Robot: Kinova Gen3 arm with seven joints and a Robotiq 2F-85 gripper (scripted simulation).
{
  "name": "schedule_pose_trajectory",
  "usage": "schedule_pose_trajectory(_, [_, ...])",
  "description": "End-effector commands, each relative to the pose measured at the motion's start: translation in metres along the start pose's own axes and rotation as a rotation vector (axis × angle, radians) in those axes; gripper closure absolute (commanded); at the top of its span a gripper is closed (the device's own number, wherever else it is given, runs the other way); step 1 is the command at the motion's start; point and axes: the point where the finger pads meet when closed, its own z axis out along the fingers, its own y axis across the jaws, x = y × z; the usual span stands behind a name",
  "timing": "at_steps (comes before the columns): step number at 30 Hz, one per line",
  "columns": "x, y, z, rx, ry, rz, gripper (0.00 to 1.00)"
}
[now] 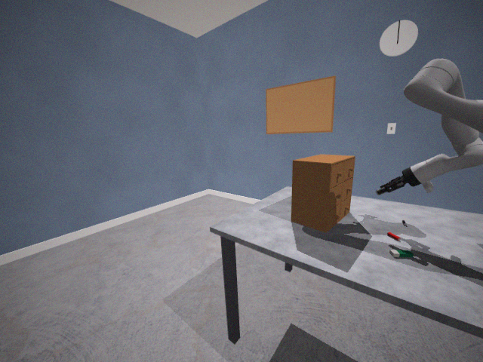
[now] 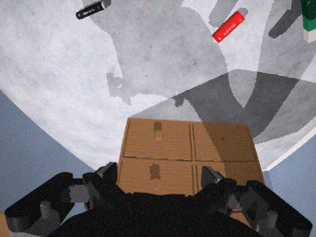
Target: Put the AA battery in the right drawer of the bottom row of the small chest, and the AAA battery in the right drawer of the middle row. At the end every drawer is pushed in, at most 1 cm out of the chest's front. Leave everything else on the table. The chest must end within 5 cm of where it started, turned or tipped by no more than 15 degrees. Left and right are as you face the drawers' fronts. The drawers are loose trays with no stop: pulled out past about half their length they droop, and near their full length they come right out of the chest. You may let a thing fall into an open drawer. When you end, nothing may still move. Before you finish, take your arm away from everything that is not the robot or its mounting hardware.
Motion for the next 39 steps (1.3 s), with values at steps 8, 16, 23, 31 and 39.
schedule_pose_trajectory(8, [0.010,-0.003,0.010,0.004,-0.086,0.015,0.00])
schedule_pose_trajectory(16, [0.011,-0.003,0.015,0.005,-0.140,0.015,0.00])
schedule_pose_trajectory(23, [0.013,-0.003,0.021,0.005,-0.192,0.015,0.00])
schedule_pose_trajectory(31, [0.014,-0.003,0.025,0.005,-0.233,0.015,0.00])
schedule_pose_trajectory(39, [0.015,-0.003,0.028,0.005,-0.262,0.015,0.00])
